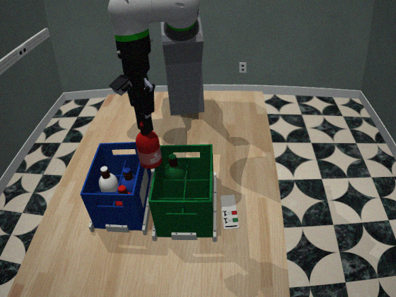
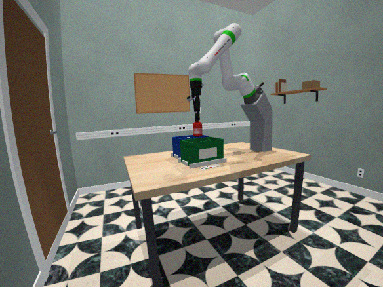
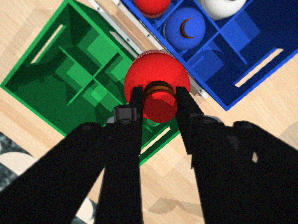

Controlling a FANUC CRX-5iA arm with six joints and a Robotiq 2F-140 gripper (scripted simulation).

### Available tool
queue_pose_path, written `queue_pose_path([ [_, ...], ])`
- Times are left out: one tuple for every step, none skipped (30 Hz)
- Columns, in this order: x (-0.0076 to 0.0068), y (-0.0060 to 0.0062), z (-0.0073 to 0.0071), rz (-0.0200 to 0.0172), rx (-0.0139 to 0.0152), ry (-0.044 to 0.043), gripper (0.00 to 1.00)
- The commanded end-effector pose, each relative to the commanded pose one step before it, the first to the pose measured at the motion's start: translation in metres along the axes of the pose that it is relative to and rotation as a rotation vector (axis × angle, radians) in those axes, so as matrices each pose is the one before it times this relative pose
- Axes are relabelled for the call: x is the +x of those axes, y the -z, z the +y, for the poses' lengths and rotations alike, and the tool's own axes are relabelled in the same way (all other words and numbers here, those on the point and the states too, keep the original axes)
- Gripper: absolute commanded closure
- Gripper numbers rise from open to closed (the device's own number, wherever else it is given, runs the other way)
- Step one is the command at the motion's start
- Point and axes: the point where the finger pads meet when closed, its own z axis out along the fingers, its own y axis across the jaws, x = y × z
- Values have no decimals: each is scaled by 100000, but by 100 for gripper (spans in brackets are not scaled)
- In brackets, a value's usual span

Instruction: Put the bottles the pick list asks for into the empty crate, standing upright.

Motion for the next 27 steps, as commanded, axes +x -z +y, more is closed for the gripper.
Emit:
queue_pose_path([
  [-1,49,-189,222,-53,-6,90],
  [-61,0,-186,-3,3,0,90],
  [-71,0,-193,3,-2,-1,90],
  [-65,0,-189,0,1,0,90],
  [-66,0,-189,0,1,0,90],
  [-66,0,-189,0,1,0,90],
  [-66,0,-189,0,1,0,90],
  [-66,0,-189,0,0,0,90],
  [-66,0,-189,0,0,0,90],
  [-66,0,-189,0,0,0,90],
  [-66,0,-189,0,0,0,90],
  [-66,0,-189,0,0,0,90],
  [-66,0,-189,0,0,0,90],
  [-66,0,-189,0,0,0,90],
  [-66,0,-189,0,0,0,90],
  [-66,0,-189,0,0,0,90],
  [0,0,0,0,0,0,90],
  [0,0,0,0,0,0,90],
  [-62,0,-187,-2,2,0,90],
  [-71,0,-192,2,-1,-1,90],
  [-66,0,-189,0,1,0,90],
  [-66,0,-189,0,0,0,90],
  [-66,0,-189,0,0,0,90],
  [-66,0,-189,0,0,0,90],
  [-66,0,-189,0,0,0,90],
  [-66,0,-189,0,0,0,90],
  [-66,0,-189,0,0,0,90],
])
